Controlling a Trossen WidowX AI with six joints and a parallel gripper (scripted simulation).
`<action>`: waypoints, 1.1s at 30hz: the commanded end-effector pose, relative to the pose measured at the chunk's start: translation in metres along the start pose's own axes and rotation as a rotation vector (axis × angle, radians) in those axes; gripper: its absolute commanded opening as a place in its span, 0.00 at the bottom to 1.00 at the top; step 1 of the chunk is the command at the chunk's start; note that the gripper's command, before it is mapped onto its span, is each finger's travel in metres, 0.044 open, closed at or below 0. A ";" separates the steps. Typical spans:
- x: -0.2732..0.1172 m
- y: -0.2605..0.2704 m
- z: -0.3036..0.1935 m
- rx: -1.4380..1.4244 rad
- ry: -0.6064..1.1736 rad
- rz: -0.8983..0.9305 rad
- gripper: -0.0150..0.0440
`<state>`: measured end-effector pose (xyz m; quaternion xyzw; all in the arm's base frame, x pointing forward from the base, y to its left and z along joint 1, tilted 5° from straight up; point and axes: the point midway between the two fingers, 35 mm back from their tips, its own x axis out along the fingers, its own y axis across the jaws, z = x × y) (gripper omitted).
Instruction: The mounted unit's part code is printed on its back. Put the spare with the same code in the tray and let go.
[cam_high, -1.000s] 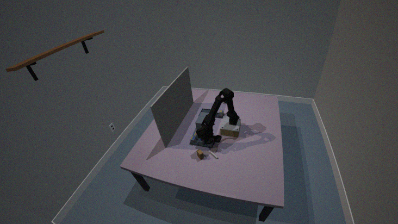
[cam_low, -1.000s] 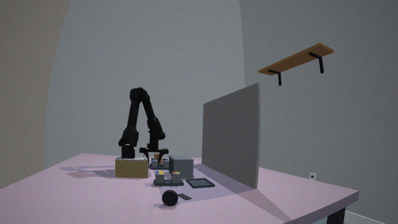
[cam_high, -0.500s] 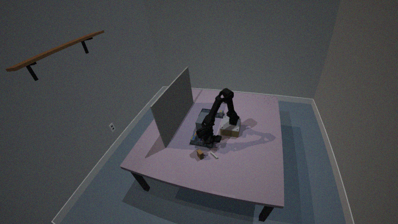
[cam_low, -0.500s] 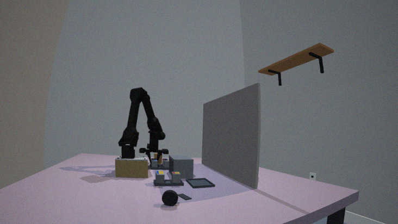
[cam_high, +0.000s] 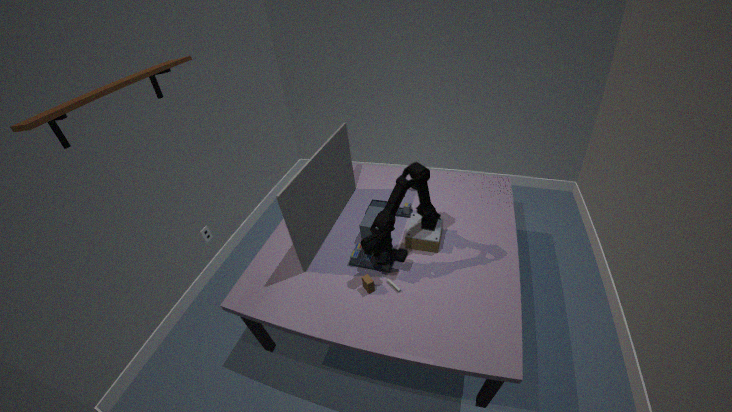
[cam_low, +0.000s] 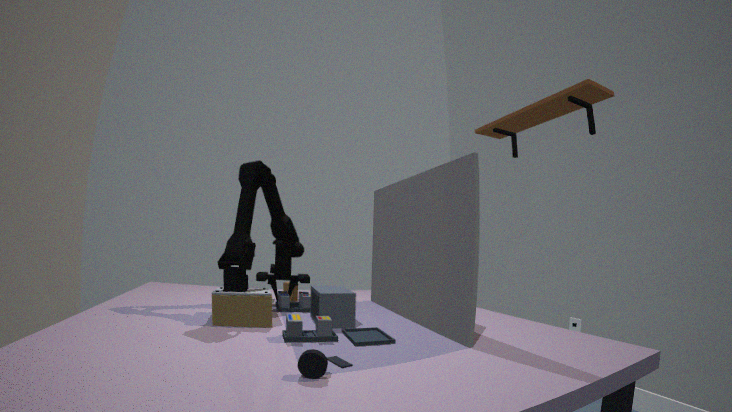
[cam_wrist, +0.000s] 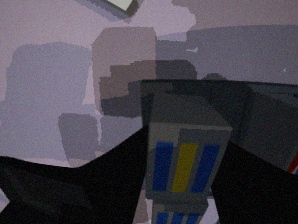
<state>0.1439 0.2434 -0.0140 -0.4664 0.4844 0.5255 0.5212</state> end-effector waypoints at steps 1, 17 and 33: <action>-0.016 -0.001 0.002 0.000 -0.002 -0.001 0.25; -0.078 0.000 0.000 0.003 -0.002 -0.001 0.25; -0.151 0.009 -0.006 0.003 -0.001 -0.001 0.25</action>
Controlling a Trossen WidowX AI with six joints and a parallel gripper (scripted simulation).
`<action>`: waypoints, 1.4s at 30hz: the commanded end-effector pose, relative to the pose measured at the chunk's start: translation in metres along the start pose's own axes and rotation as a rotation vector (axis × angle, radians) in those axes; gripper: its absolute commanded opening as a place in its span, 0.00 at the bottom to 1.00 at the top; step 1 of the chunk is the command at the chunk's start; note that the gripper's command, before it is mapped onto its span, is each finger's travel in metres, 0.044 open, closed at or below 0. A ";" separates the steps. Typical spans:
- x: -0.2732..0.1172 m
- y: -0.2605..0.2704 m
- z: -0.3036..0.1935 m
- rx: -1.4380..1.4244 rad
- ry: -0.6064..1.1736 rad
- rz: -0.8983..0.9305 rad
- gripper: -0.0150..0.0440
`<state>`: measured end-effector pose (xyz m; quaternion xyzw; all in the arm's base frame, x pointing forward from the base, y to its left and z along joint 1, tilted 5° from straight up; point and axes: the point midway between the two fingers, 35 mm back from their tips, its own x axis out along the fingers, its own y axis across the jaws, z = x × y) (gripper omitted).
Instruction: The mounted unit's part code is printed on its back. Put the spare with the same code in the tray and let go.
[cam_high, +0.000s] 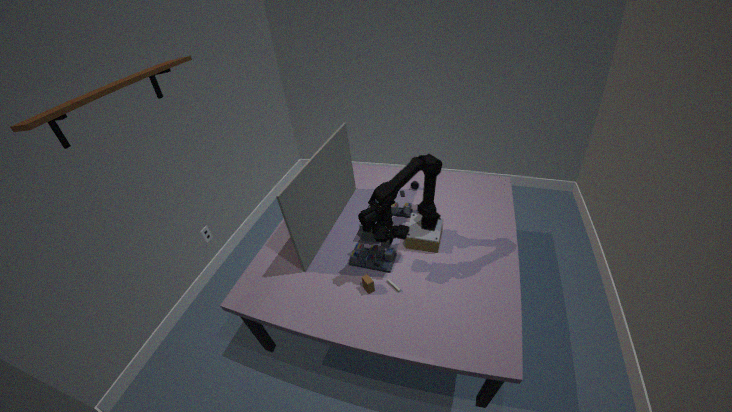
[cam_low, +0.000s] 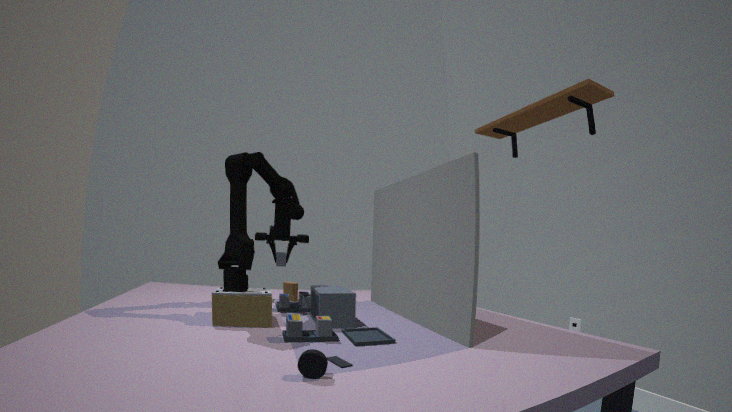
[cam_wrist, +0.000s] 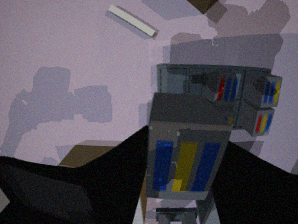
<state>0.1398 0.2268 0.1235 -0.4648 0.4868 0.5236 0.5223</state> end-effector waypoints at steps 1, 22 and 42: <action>-0.013 0.002 -0.002 -0.004 -0.002 -0.002 0.25; -0.020 -0.066 -0.031 0.092 -0.015 -0.026 0.25; -0.026 -0.149 -0.099 0.078 0.005 -0.051 0.25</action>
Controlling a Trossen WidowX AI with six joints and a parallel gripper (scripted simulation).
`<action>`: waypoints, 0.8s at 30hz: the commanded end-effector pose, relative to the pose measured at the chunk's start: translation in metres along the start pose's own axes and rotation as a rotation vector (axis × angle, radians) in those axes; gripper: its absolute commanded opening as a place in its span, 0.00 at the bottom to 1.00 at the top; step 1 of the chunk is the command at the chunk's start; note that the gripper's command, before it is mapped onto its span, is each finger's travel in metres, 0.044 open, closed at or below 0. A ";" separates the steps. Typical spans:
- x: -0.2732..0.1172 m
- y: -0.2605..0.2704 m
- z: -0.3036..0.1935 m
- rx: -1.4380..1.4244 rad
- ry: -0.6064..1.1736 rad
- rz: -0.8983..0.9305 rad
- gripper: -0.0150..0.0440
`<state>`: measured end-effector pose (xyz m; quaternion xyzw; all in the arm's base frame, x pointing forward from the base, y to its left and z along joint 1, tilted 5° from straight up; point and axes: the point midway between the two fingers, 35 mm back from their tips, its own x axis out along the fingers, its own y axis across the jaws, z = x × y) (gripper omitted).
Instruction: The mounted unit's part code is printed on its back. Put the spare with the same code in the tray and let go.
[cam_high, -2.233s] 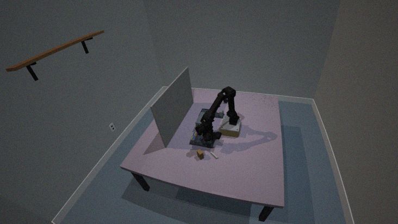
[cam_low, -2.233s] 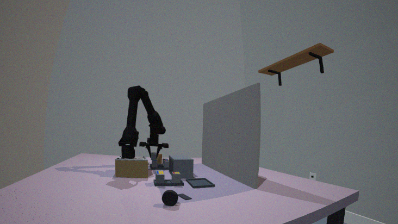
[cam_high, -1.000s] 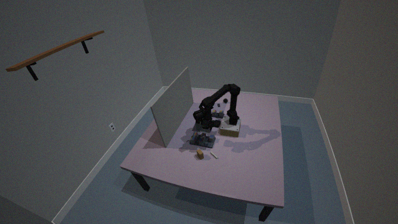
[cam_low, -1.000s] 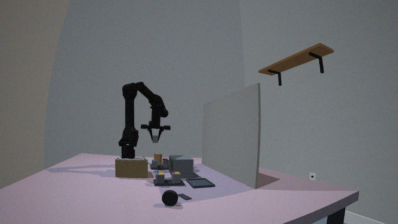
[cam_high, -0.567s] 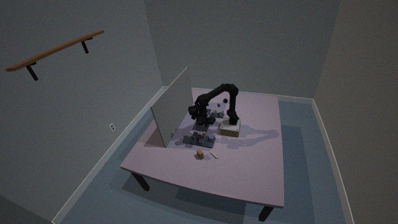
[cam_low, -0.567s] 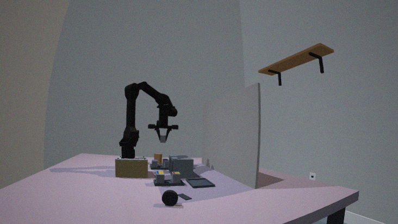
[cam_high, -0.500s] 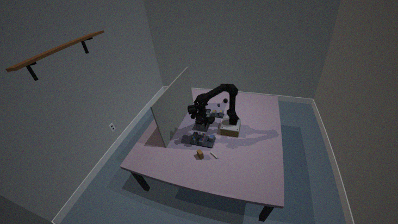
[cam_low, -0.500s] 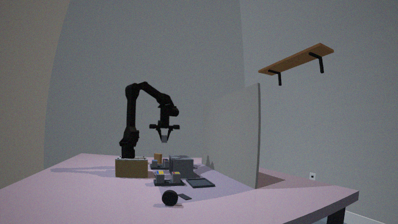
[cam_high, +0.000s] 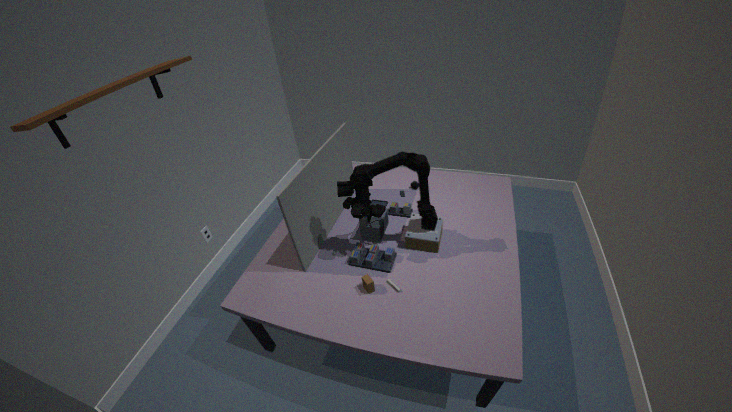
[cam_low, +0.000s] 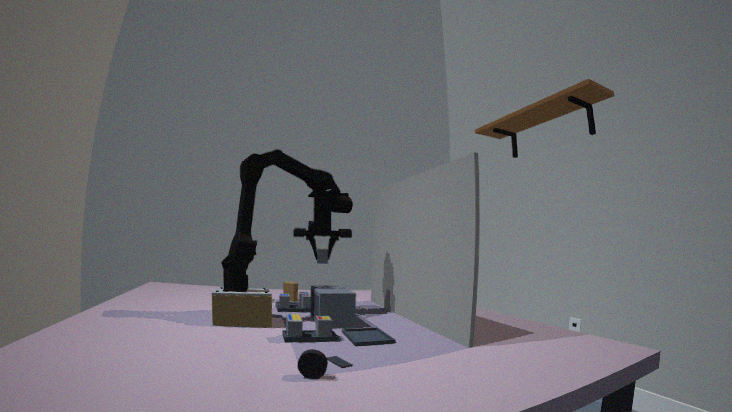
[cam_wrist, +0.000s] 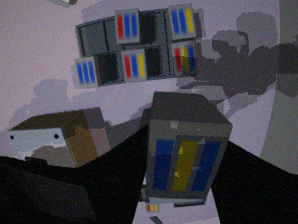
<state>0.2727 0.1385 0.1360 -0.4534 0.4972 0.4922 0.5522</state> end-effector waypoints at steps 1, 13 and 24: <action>-0.001 -0.020 -0.019 0.000 0.007 -0.009 0.25; 0.000 -0.055 -0.068 0.014 0.021 -0.012 0.25; 0.001 -0.084 -0.127 0.008 0.030 -0.004 0.25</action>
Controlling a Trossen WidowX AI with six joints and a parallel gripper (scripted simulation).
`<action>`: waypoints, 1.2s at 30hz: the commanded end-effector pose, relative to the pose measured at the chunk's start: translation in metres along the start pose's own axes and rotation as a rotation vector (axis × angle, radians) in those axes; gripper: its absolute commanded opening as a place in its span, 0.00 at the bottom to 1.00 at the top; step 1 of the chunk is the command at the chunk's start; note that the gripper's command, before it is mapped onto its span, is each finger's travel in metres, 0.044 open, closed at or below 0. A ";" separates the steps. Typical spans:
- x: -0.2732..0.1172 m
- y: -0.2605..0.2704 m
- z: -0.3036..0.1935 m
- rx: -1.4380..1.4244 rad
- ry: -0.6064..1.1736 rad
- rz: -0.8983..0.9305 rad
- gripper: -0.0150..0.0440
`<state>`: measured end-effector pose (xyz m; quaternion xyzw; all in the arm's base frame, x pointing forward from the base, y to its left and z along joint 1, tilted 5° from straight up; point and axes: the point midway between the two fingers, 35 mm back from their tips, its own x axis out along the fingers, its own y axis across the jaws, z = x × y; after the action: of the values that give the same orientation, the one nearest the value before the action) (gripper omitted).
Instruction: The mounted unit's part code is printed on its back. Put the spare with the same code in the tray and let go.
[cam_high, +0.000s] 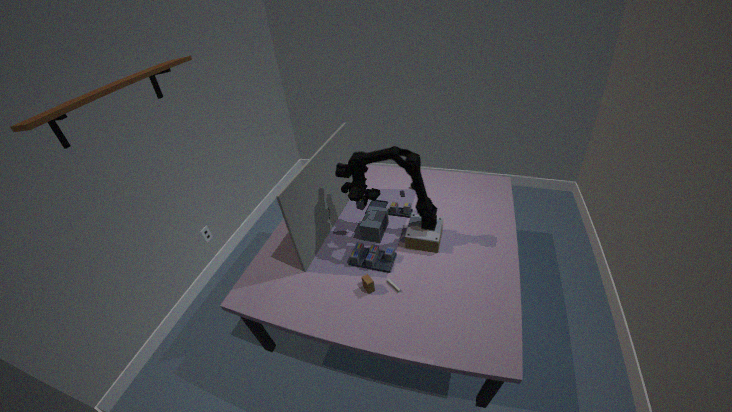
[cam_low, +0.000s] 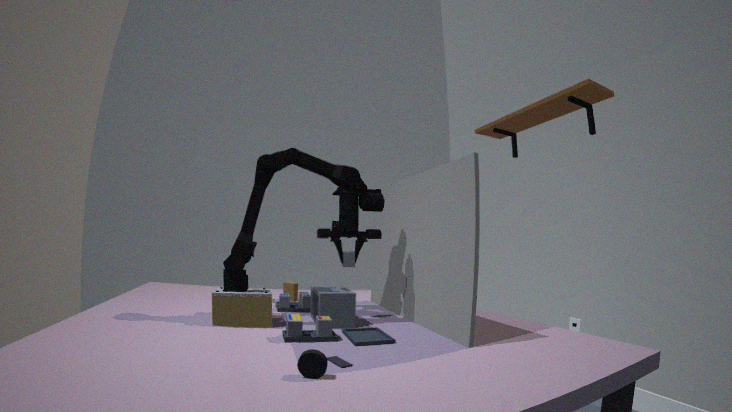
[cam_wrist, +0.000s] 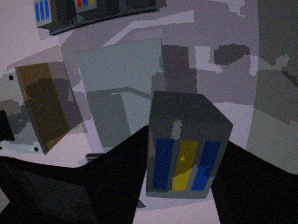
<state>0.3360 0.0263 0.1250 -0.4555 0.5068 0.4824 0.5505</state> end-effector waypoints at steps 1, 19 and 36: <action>0.000 -0.012 -0.027 -0.011 0.008 -0.001 0.25; 0.003 -0.036 -0.143 -0.074 0.016 0.015 0.25; 0.010 -0.034 -0.195 -0.102 0.014 0.022 0.25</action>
<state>0.3461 -0.1676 0.1039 -0.4778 0.4912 0.5109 0.5191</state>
